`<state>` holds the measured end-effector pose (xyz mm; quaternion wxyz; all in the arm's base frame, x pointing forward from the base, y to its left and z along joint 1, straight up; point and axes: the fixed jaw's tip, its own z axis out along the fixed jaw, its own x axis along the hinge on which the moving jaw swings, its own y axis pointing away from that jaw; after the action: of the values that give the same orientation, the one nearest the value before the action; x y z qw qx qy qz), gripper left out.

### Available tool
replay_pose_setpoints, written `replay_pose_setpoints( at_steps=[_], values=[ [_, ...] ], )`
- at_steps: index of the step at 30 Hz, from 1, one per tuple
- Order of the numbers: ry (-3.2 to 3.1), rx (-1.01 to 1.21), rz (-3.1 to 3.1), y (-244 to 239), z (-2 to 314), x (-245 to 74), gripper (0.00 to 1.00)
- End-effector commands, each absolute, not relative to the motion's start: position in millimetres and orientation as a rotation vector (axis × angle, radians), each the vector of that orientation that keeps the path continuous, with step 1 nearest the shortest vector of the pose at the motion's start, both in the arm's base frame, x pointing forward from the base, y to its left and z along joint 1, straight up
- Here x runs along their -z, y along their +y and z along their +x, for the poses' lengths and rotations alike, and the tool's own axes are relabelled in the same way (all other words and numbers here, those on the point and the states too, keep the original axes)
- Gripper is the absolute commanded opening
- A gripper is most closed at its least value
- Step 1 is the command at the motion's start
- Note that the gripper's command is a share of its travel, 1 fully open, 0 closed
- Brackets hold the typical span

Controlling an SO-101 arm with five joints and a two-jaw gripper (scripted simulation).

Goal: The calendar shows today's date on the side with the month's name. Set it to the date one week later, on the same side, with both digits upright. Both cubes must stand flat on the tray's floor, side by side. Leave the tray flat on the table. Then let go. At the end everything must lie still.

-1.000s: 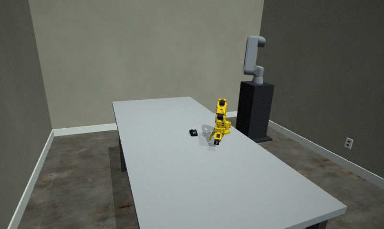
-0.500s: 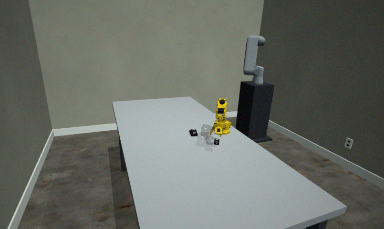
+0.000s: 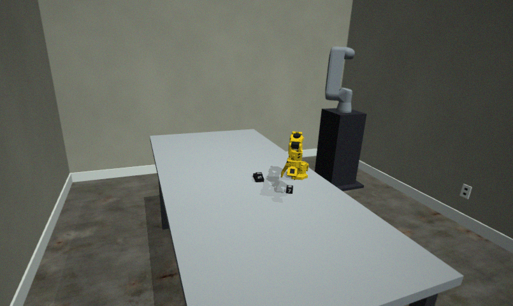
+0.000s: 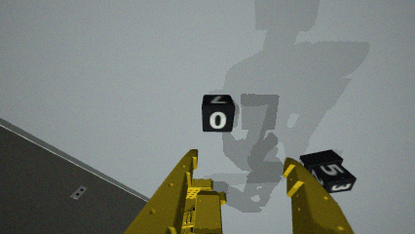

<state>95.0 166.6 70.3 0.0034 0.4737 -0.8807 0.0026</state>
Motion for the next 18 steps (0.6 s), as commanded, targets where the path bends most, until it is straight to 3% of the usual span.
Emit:
replay_pose_setpoints(
  at_steps=[1, 18],
  values=[
    [-2.799, 0.043, 1.527, 172.1, 96.9, -81.8, 0.36],
    [-2.831, 0.078, 1.545, 173.3, 97.6, -89.1, 0.36]
  ],
)
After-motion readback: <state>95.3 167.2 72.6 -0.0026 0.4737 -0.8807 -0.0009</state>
